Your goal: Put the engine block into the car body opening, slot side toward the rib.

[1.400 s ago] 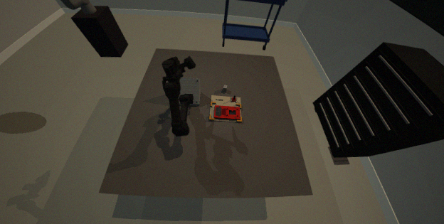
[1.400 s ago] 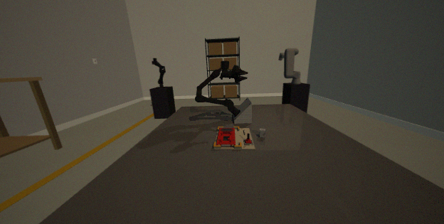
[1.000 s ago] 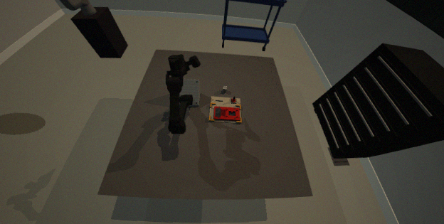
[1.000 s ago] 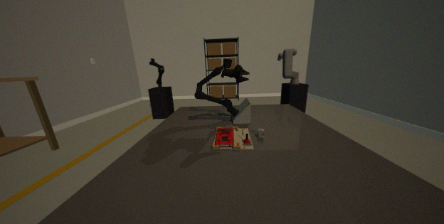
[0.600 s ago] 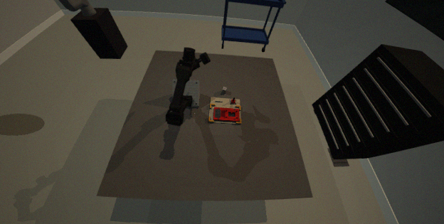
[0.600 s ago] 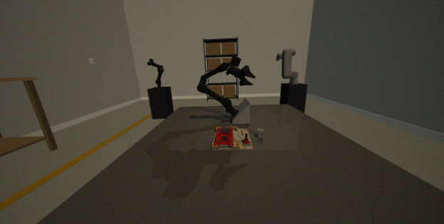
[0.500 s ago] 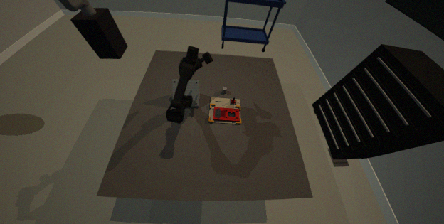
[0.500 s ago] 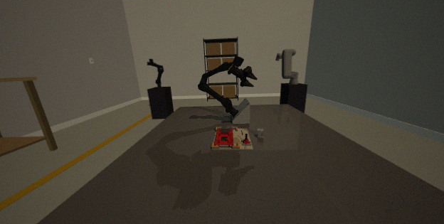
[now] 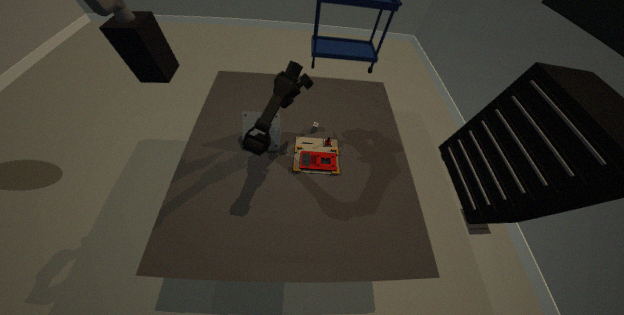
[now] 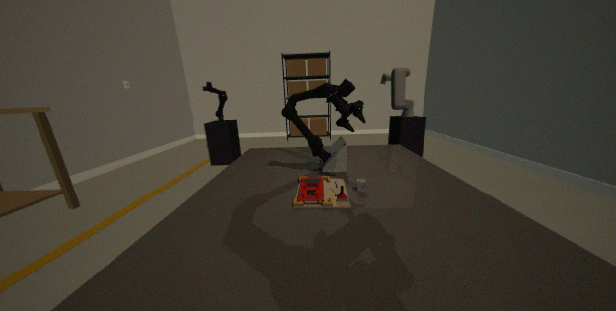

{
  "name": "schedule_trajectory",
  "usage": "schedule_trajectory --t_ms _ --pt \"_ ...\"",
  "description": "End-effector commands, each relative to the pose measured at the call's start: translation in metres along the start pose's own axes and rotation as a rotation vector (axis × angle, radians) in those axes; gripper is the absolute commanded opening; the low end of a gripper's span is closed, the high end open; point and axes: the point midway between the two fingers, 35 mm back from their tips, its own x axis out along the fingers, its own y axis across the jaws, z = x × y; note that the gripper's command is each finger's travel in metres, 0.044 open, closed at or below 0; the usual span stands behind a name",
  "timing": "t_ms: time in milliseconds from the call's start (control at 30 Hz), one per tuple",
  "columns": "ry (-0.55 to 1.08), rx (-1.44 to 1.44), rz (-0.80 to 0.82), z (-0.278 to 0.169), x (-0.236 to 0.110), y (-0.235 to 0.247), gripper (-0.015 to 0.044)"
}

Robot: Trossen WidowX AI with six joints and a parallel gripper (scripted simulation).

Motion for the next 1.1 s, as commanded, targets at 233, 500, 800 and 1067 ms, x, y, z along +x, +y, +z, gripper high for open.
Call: schedule_trajectory --t_ms 233,500,800,1067 --pt "0.113 -0.216 0.224 -0.033 0.052 -0.01 0.044" --pt "0.141 -0.39 0.408 -0.06 0.092 -0.012 0.044" --pt "0.111 -0.589 0.626 -0.092 0.138 -0.005 0.044" --pt "0.081 -0.666 0.711 -0.107 0.154 0.001 0.044"
